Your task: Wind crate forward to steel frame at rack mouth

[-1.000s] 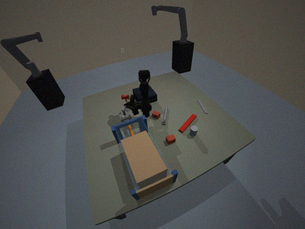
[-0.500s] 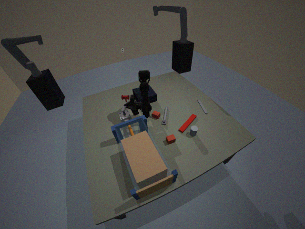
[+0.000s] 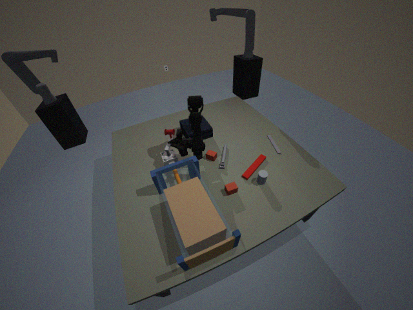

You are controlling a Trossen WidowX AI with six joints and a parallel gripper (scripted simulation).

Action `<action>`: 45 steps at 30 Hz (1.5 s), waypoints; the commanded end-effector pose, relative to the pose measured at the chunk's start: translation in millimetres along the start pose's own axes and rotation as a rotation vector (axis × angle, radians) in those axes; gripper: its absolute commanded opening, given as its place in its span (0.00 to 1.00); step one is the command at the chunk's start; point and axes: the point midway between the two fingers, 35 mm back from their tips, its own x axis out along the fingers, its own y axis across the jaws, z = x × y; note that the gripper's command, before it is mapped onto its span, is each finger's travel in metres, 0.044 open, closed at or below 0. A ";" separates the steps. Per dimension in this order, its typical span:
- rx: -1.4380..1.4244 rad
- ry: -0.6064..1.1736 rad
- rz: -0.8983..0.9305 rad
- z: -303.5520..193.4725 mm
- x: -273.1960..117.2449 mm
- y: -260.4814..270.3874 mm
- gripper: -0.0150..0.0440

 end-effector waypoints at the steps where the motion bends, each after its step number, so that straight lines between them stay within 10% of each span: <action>1: 0.000 0.000 0.000 0.1 0.0 1.0 0.25; 45: -0.001 -0.001 0.000 -0.1 0.1 7.4 0.25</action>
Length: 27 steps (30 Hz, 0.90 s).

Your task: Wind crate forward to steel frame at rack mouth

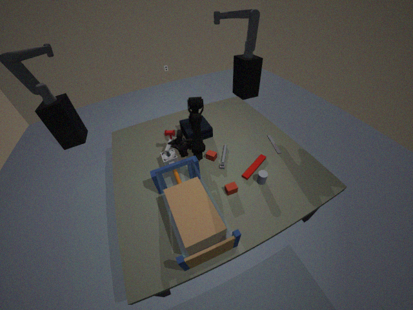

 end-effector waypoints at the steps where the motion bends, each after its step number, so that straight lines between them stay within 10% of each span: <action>1: 0.001 0.000 0.000 0.1 0.0 0.4 0.25; 27: 0.001 -0.001 0.000 -0.1 0.0 4.5 0.25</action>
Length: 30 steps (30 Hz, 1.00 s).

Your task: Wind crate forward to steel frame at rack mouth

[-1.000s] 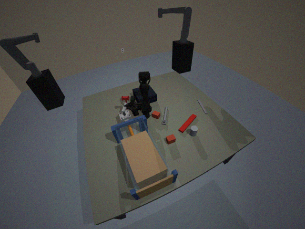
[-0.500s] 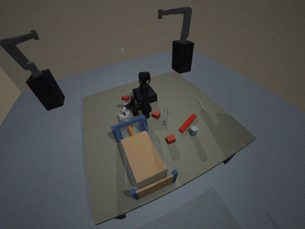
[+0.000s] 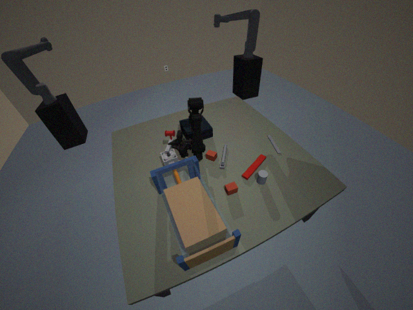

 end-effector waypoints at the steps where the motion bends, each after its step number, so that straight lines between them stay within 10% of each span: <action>1: 0.001 0.000 0.000 0.1 0.0 1.0 0.25; 26: 0.001 -0.001 0.000 0.0 0.0 4.8 0.25; 30: 0.000 -0.001 0.000 -0.1 0.0 4.0 0.43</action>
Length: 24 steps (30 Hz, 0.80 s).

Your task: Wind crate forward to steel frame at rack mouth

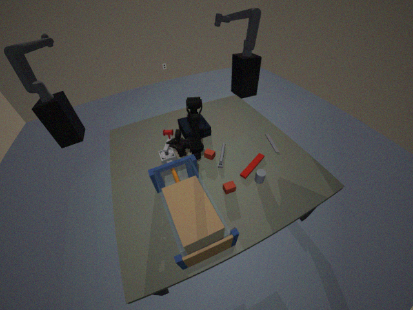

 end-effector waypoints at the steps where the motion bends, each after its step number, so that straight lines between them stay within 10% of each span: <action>1: 0.000 0.000 0.000 0.0 0.0 -0.1 0.48; 5: 0.000 0.000 0.000 0.0 0.0 -0.1 0.65; 24: 0.000 0.000 0.000 0.0 0.0 -0.1 0.66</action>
